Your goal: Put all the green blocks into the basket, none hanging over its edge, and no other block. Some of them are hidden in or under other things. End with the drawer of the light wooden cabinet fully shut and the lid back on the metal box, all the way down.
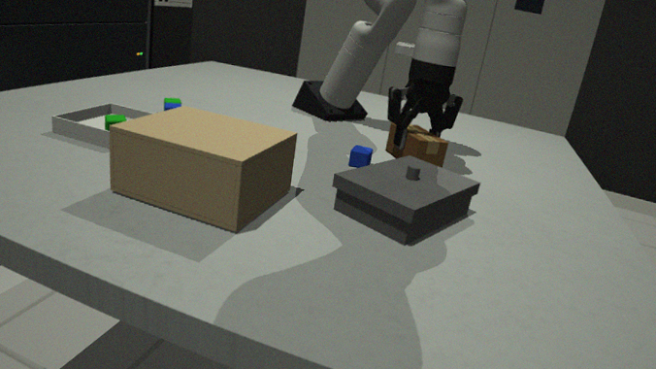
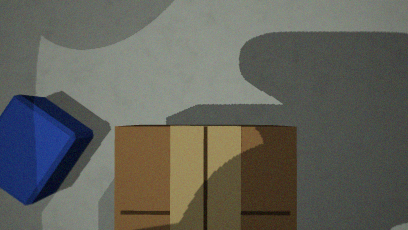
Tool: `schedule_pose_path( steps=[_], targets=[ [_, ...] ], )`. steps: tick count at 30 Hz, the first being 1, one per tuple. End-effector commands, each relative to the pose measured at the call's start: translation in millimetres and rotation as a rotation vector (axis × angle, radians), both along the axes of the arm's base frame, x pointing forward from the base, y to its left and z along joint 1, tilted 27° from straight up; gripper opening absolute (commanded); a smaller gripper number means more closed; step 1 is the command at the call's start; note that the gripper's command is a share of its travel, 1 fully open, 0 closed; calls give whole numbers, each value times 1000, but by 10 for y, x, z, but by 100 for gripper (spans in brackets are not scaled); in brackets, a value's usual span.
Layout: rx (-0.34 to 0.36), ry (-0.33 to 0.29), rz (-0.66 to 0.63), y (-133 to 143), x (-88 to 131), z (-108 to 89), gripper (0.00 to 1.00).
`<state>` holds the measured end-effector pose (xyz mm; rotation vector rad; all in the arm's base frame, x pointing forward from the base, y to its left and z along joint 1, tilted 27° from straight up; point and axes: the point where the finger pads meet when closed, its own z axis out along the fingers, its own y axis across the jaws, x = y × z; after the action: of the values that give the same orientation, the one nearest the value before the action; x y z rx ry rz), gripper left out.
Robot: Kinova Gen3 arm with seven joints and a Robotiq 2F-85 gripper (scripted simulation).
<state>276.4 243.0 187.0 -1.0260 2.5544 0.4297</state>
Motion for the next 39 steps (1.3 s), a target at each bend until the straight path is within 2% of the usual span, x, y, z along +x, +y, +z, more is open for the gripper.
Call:
schedule_pose_path(
  steps=[1,19,39],
  targets=[
    [-1,5,23,102,-56,-72,67],
    [-3,-1,27,164,-22,-199,67],
    [-2,-2,27,178,-12,-220,67]
  ],
)
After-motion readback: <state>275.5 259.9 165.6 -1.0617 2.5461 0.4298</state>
